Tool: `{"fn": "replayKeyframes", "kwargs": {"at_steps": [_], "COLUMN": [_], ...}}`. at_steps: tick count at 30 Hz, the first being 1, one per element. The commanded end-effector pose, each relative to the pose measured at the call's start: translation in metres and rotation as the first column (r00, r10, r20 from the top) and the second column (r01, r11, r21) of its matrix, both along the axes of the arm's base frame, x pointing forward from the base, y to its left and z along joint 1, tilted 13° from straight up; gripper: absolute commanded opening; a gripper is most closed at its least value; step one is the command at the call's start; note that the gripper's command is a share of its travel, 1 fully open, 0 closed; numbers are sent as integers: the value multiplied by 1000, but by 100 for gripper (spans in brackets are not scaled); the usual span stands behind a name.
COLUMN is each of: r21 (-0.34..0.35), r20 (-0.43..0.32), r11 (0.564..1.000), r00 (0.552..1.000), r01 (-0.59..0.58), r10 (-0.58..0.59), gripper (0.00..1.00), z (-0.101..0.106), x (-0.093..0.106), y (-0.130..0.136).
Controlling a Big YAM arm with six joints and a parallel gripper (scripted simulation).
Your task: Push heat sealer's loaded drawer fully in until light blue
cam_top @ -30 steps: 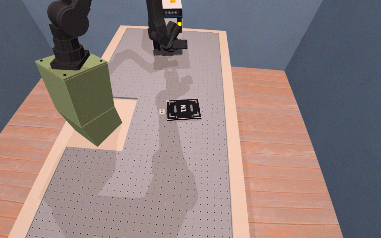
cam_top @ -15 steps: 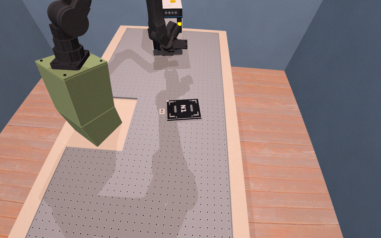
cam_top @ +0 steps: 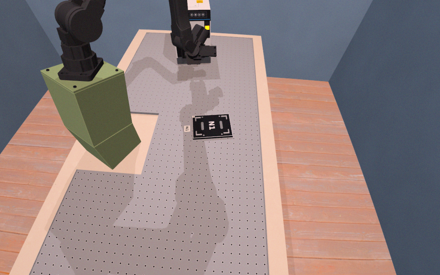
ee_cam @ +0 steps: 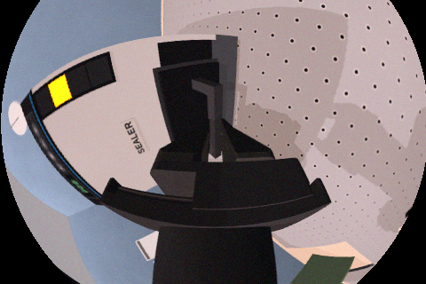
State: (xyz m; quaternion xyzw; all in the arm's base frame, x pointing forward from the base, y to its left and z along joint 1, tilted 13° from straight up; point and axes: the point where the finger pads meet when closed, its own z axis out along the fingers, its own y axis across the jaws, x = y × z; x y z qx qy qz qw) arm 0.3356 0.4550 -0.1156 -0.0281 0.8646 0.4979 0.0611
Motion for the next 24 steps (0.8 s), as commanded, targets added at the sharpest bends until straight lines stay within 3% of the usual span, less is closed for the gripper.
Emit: {"fn": "replayKeyframes", "kwargs": {"at_steps": [1, 4, 5, 24], "r21": [14, 14, 14, 6], "r20": [9, 9, 9, -1], "r11": [1000, 1000, 1000, 1000], "r00": [1000, 1000, 1000, 1000], "r01": [-25, -25, -25, -14], "r10": [25, 25, 25, 14], "gripper": [0, 0, 30, 30], "z": [-4, -4, -4, -7], "x": [-4, -4, -4, -2], "y": [18, 18, 18, 9]}}
